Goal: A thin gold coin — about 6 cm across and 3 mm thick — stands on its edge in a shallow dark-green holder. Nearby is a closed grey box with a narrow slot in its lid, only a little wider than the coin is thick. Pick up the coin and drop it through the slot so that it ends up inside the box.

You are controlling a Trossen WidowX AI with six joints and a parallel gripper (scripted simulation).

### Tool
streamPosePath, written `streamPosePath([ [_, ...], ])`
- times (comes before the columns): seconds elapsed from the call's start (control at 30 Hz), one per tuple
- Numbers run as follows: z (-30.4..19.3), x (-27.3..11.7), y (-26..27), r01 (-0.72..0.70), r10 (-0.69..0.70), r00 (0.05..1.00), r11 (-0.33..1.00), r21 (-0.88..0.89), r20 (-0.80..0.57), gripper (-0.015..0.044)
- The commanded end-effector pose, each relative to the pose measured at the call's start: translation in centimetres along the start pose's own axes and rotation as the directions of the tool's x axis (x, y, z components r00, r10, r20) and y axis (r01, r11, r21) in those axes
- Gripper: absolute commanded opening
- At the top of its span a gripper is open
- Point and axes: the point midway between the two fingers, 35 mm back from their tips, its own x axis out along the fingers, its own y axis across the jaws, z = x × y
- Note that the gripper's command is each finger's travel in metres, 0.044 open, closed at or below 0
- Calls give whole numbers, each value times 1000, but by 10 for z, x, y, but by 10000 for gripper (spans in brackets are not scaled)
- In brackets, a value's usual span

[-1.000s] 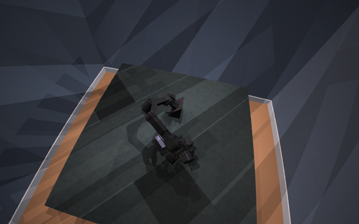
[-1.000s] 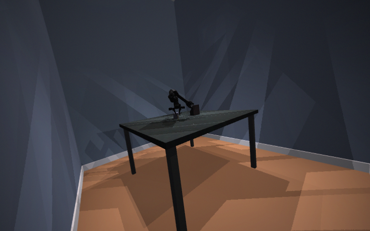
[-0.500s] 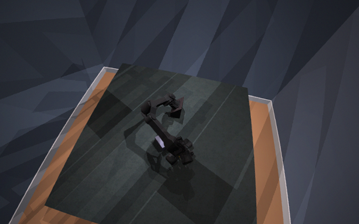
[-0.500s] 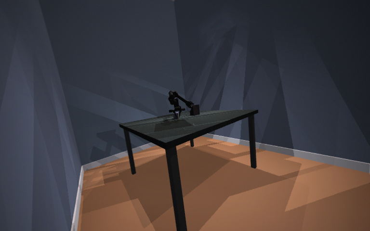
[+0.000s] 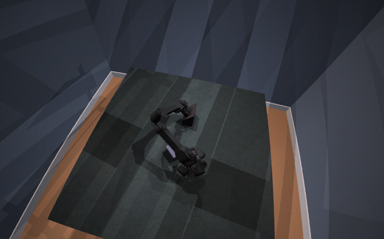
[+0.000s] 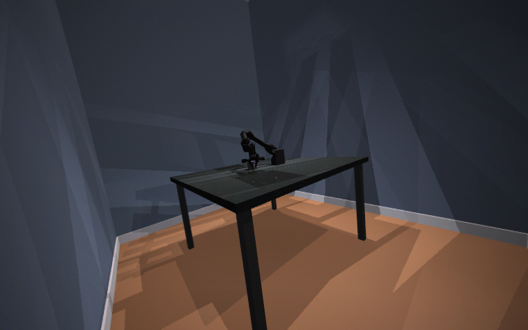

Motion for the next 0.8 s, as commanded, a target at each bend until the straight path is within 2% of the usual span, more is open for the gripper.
streamPosePath([
  [0.0, 0, 0, 0, 6, -6, 1000, 1000, -7, -2, 3],
  [0.33, 0, -1, 0, 6, -6, 1000, 1000, -7, -2, 0],
  [0.77, 4, -33, -1, 4, -4, 1000, 1000, -8, 3, 0],
])
